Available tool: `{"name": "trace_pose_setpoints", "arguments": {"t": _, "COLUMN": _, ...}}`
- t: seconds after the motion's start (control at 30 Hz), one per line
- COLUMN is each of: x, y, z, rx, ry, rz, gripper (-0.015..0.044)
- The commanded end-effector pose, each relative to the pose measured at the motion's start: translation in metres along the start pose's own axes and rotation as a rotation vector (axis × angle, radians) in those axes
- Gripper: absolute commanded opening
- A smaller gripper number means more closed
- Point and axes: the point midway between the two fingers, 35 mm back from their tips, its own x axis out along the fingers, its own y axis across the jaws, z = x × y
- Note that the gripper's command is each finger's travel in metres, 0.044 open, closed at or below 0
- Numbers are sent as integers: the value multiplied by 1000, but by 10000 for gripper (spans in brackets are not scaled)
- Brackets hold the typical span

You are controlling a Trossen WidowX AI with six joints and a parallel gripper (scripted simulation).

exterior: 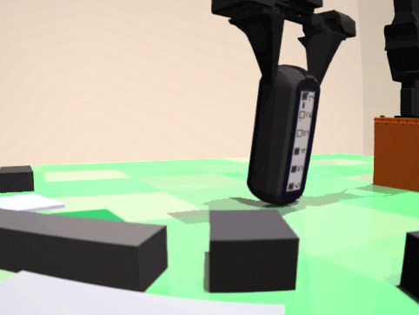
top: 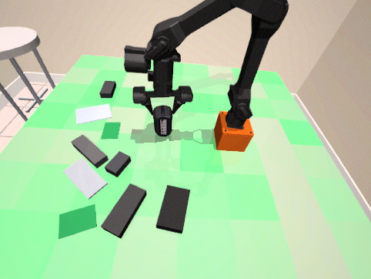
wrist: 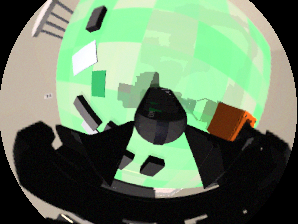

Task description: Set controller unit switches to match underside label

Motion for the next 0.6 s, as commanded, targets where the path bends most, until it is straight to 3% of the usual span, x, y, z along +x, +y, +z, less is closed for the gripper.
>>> {"name": "trace_pose_setpoints", "arguments": {"t": 0.0, "x": 4, "y": -2, "z": -4, "rx": 6, "ry": 4, "rz": -6, "gripper": 338}}
{"name": "trace_pose_setpoints", "arguments": {"t": 0.57, "x": 8, "y": -2, "z": -18, "rx": 6, "ry": 5, "rz": -6, "gripper": 338}}
